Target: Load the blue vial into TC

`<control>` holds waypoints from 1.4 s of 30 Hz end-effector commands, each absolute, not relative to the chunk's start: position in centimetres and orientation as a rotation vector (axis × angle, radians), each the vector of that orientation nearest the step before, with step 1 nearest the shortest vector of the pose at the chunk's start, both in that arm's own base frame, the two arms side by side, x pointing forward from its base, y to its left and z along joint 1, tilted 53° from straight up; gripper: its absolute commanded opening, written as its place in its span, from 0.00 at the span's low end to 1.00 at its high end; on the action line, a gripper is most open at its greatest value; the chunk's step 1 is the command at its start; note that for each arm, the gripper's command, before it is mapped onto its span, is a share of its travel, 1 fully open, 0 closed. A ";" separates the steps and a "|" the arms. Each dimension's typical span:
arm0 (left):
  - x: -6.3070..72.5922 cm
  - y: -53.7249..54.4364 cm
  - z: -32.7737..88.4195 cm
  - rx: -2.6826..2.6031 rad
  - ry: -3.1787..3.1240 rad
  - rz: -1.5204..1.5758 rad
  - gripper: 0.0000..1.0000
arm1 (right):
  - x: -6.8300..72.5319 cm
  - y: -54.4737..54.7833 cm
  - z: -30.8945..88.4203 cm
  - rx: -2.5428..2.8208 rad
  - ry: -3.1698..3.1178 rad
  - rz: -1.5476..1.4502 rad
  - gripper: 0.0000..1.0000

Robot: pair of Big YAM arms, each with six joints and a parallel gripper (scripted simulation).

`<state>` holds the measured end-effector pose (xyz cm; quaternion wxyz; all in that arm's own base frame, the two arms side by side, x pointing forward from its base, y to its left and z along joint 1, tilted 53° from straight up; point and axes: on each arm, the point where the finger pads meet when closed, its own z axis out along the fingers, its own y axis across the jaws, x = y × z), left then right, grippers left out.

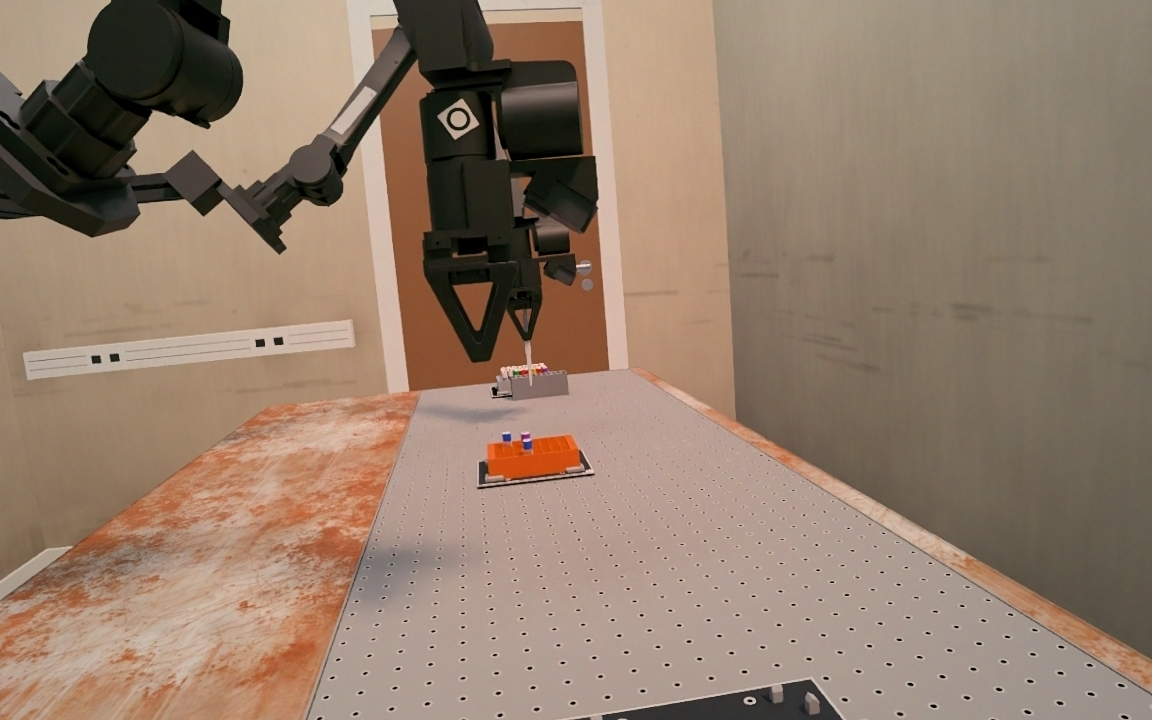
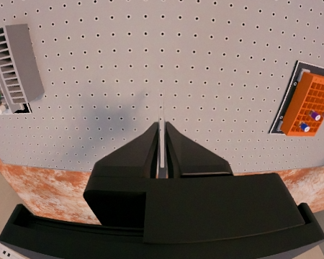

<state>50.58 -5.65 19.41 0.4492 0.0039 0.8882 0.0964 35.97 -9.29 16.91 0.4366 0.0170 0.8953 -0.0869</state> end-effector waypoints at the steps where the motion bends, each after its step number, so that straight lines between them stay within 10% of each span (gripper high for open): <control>1: 49.9 -4.7 20.1 0.025 2.195 0.252 0.07 | 36.2 -9.5 17.5 0.037 2.215 -0.229 1.00; 42: 50.0 0.8 22.5 0.024 2.185 0.251 0.07 | 36.2 -9.5 17.5 0.037 2.215 -0.229 1.00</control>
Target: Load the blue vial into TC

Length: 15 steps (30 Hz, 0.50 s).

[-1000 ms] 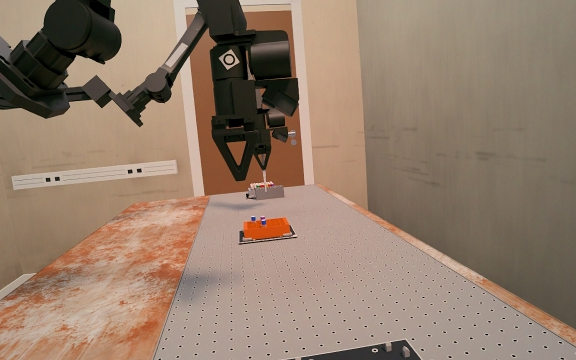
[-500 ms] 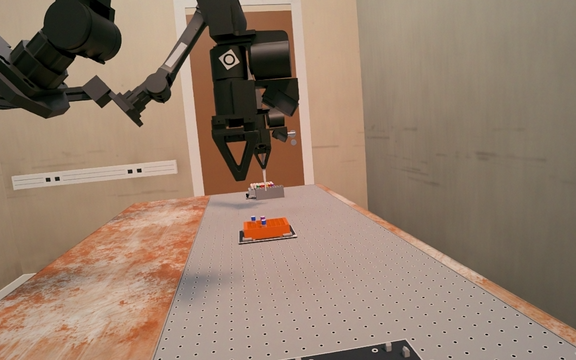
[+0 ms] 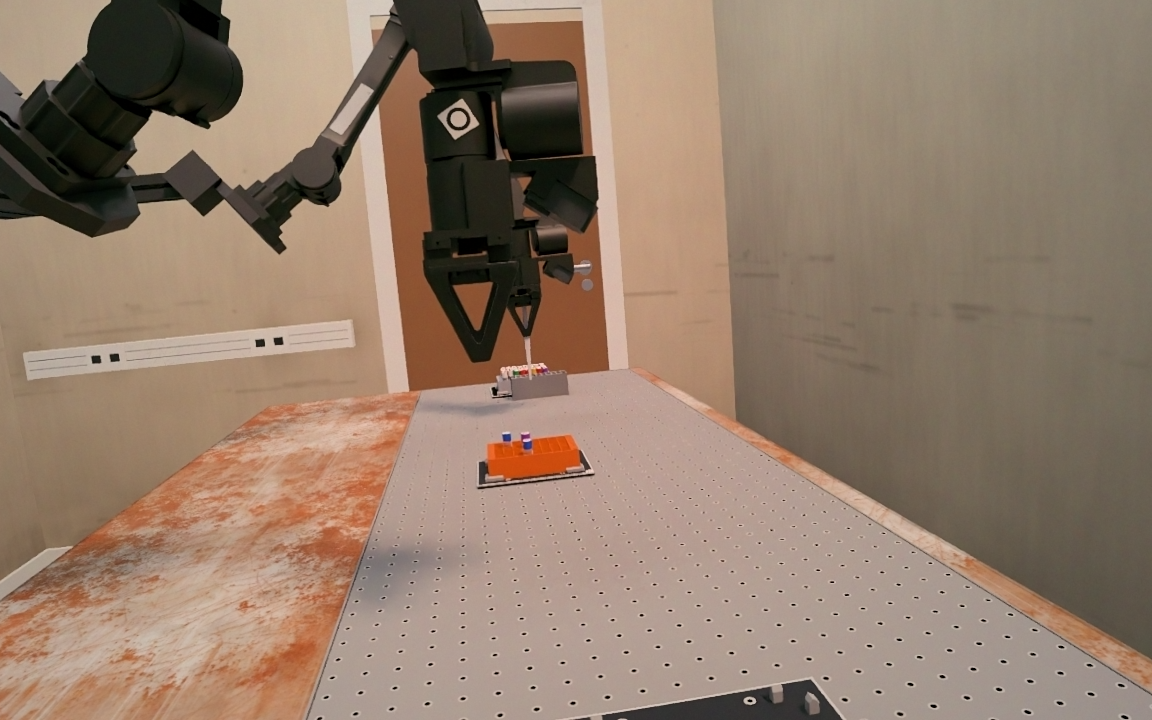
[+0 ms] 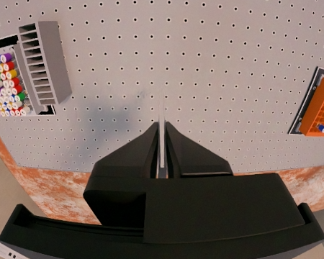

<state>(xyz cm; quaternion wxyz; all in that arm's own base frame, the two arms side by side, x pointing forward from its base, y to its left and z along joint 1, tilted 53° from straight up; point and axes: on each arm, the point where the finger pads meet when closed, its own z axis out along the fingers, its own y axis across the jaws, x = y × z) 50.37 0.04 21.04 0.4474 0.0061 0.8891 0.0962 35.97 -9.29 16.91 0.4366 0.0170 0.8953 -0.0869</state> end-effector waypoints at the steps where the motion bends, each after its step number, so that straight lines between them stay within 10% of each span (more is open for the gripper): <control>1: 50.1 0.9 22.6 0.024 2.183 0.251 0.07 | 36.2 -9.5 17.5 0.037 2.215 -0.229 1.00; 15: 50.4 2.4 24.0 0.031 2.165 0.247 0.07 | 36.2 -9.5 17.5 0.037 2.215 -0.229 1.00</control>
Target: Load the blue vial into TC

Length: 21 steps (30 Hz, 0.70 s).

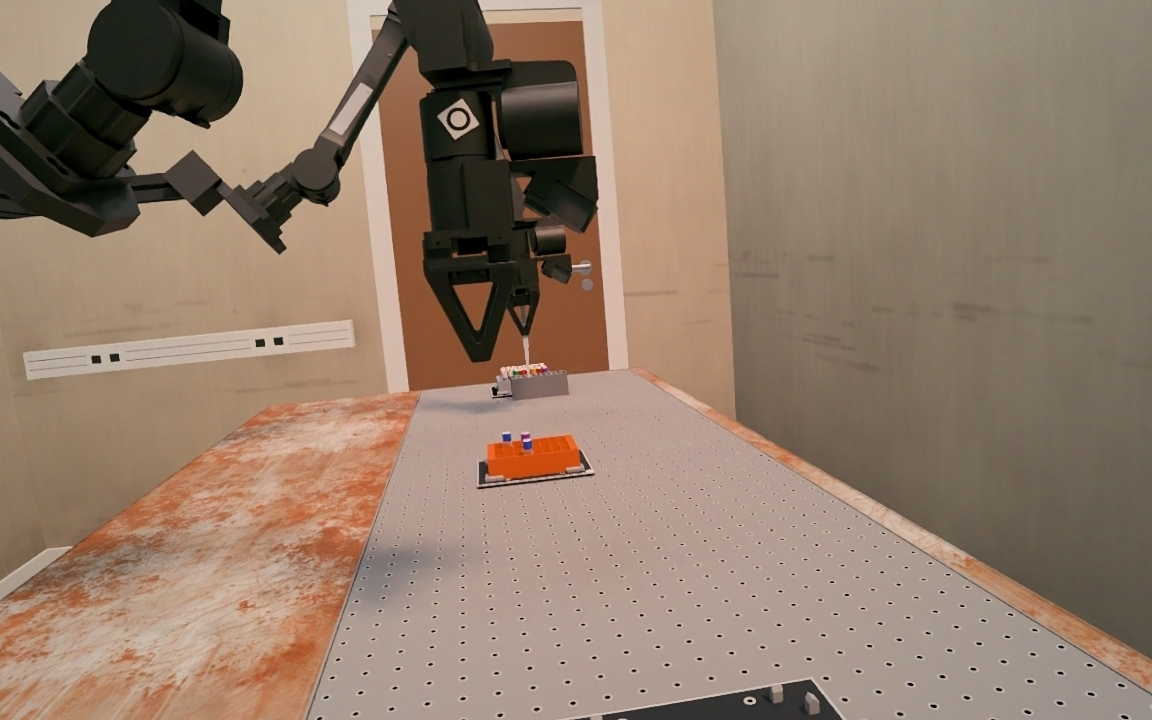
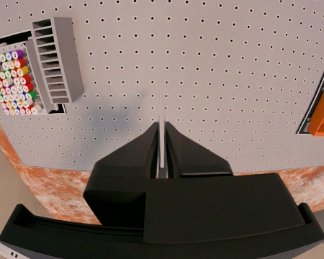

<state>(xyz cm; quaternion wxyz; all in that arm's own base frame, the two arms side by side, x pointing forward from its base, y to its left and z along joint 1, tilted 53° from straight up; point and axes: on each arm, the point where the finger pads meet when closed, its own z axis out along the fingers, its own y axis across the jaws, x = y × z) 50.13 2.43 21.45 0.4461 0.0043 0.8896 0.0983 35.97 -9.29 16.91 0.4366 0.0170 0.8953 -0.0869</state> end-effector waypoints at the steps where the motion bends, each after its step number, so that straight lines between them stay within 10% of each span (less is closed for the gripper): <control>1: 50.4 3.0 24.1 0.023 2.166 0.251 0.07 | 36.2 -9.5 17.5 0.037 2.215 -0.229 1.00; 21: 50.3 5.9 25.0 0.025 2.161 0.255 0.07 | 36.2 -9.5 17.5 0.037 2.215 -0.229 1.00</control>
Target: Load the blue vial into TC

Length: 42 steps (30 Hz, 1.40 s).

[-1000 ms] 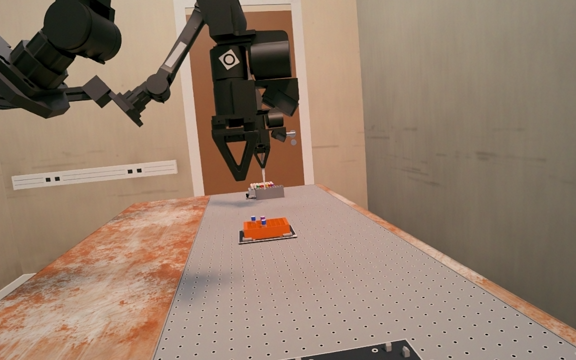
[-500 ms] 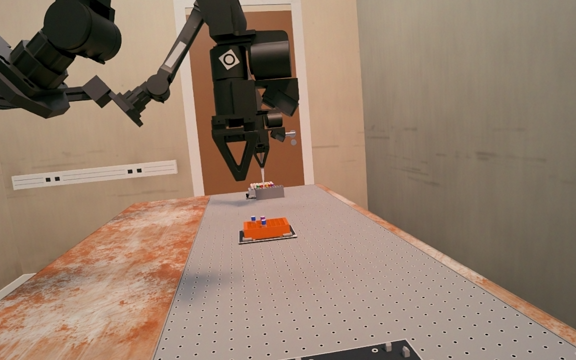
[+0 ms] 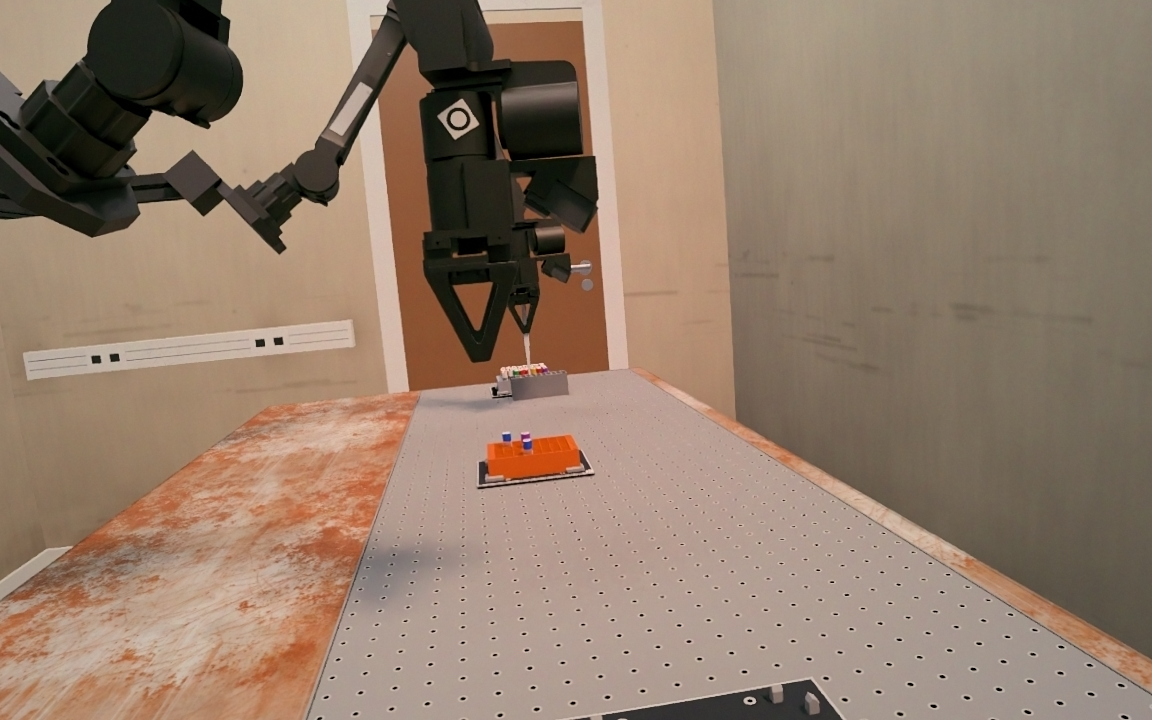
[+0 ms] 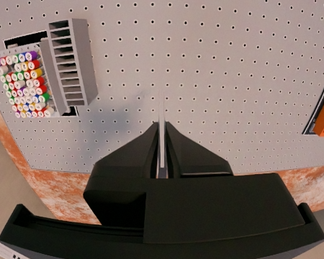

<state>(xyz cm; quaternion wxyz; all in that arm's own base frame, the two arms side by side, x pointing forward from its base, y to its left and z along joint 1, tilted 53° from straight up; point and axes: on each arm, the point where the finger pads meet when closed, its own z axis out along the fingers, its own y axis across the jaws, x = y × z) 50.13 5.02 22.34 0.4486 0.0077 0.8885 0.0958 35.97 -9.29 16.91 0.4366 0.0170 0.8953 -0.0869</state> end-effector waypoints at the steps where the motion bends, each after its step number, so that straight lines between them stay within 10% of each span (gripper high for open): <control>1: 50.3 6.0 25.1 0.025 2.160 0.255 0.07 | 36.2 -9.5 17.5 0.037 2.215 -0.229 1.00; 42: 50.7 12.1 25.1 0.028 2.197 0.254 0.07 | 36.2 -9.5 17.5 0.037 2.215 -0.229 1.00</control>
